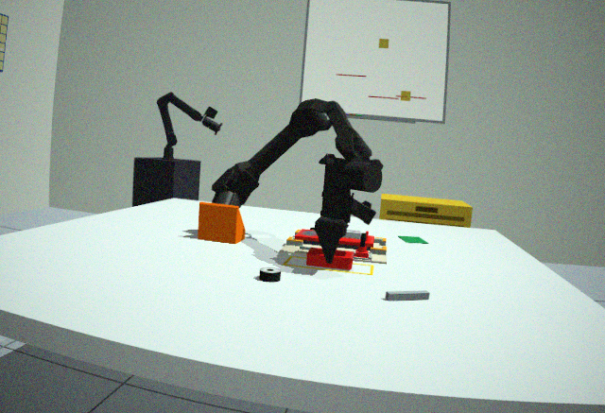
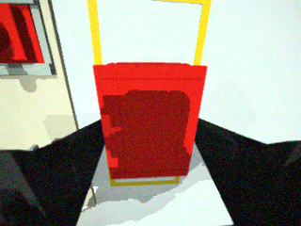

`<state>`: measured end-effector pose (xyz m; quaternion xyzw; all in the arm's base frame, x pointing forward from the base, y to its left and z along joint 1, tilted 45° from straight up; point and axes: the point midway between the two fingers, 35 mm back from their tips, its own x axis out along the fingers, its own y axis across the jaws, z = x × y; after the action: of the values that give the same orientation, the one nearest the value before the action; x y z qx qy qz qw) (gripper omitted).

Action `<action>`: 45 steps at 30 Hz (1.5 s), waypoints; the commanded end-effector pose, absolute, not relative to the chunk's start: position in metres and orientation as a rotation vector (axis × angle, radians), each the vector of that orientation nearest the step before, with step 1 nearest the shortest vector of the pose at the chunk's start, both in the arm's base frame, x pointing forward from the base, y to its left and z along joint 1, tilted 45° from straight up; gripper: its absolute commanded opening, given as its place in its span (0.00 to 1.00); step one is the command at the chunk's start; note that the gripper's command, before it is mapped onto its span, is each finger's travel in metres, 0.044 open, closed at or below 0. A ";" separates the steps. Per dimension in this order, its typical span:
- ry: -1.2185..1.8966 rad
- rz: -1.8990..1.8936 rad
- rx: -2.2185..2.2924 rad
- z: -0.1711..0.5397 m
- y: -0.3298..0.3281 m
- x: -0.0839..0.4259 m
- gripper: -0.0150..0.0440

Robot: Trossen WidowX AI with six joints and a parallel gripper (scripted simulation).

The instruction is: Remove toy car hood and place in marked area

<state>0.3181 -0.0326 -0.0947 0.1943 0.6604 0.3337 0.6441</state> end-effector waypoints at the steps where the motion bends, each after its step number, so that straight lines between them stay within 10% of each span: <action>1: 1.505 0.759 0.453 -0.096 -0.030 0.317 0.25; 4: 1.505 0.759 0.453 -0.097 -0.029 0.317 0.25; 21: 1.504 0.760 0.443 -0.095 -0.033 0.318 1.00; 45: 1.506 0.768 0.451 -0.045 -0.082 0.325 1.00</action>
<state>0.3256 -0.0816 -0.0449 0.2007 0.6594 0.3356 0.6421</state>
